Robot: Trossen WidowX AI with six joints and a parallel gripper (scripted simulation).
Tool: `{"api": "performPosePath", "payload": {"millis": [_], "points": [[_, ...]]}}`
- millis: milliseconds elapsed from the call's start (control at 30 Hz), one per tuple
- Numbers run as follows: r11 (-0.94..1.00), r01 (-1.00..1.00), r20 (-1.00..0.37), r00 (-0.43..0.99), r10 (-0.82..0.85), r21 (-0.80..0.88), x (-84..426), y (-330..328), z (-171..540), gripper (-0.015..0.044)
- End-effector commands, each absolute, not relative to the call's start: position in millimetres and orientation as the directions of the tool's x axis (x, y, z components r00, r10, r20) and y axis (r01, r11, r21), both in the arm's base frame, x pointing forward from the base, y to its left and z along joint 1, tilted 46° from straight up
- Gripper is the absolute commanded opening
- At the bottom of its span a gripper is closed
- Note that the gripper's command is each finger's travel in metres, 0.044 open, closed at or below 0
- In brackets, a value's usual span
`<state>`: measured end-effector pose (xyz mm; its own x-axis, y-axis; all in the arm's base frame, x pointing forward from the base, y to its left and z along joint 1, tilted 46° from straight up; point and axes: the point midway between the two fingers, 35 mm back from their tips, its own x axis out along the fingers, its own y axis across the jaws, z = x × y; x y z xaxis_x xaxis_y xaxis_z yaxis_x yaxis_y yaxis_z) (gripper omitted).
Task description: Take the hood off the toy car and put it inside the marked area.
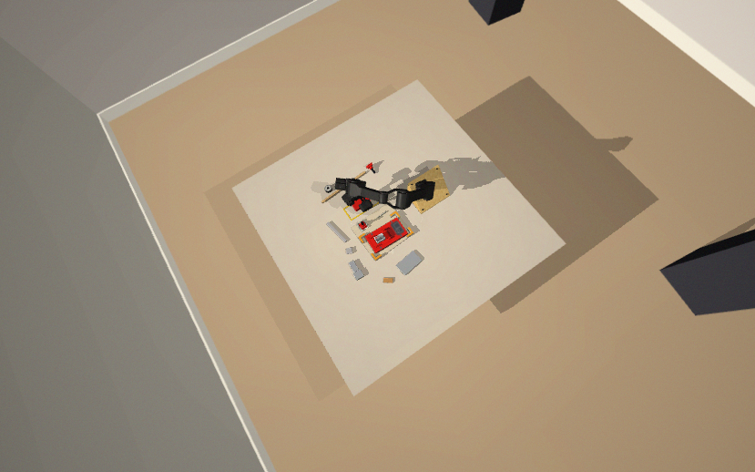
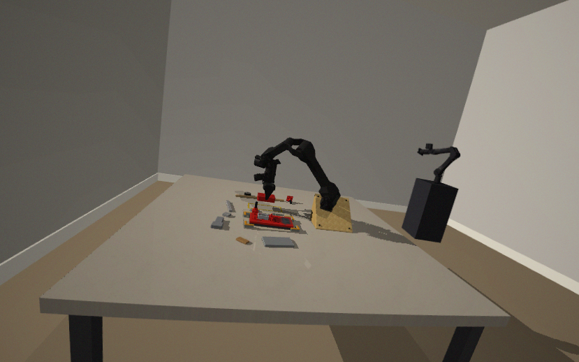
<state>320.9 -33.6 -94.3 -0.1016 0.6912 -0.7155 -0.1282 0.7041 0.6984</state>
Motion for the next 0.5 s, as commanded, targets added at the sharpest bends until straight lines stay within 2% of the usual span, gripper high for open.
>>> {"api": "performPosePath", "payload": {"millis": [0, 467], "points": [[0.702, -0.121, -0.712, -0.101, 0.695, 0.702, 319.7, -31.0, -96.4, 0.0000], [0.701, -0.121, -0.711, -0.101, 0.696, 0.703, 318.3, -24.9, -102.1, 0.0000]]}}
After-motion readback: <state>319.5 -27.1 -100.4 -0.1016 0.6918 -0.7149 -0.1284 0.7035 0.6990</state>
